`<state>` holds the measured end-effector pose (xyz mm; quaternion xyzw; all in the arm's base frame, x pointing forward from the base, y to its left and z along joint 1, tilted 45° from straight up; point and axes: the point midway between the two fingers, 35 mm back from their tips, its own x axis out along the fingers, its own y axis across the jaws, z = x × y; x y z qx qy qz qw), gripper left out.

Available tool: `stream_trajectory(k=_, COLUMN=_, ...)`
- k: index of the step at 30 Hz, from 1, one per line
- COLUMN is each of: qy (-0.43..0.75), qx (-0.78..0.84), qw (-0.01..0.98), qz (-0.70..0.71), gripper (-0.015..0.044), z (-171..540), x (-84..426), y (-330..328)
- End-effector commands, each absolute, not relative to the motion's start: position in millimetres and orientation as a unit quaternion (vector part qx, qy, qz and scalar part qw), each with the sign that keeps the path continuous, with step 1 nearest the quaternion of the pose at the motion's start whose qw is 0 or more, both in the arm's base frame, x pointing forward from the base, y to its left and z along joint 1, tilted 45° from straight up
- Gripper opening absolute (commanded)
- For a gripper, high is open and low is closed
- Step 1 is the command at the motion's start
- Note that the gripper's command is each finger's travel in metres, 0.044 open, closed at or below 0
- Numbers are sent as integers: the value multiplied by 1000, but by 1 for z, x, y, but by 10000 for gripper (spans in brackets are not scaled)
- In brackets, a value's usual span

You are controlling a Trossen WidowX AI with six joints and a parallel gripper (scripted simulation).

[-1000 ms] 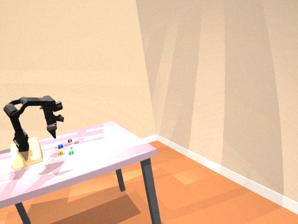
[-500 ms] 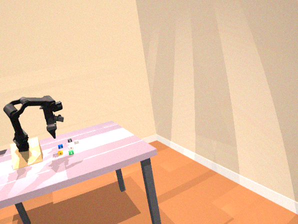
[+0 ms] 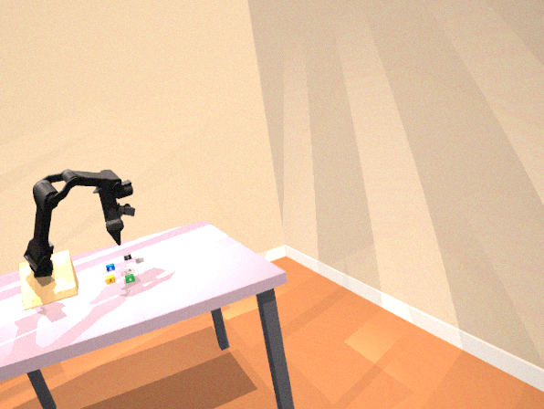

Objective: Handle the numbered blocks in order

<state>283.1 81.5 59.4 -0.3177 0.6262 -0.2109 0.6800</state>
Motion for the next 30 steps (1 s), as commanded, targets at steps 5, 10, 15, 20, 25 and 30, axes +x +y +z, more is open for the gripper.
stream_trajectory(k=5, qy=623, qx=-320, qw=682, qz=-209, gripper=400, z=59, x=290, y=85)
stream_trajectory(k=10, qy=623, qx=-320, qw=682, qz=-209, gripper=400, z=59, x=290, y=85)
stream_trajectory(k=15, qy=623, qx=-320, qw=682, qz=-209, gripper=400, z=59, x=290, y=85)
stream_trajectory(k=20, qy=624, qx=-320, qw=682, qz=-207, gripper=400, z=52, x=284, y=92)
stream_trajectory(k=25, qy=626, qx=-318, qw=682, qz=-204, gripper=400, z=3, x=225, y=133)
stream_trajectory(k=30, qy=625, qx=-319, qw=682, qz=-207, gripper=400, z=-9, x=206, y=140)
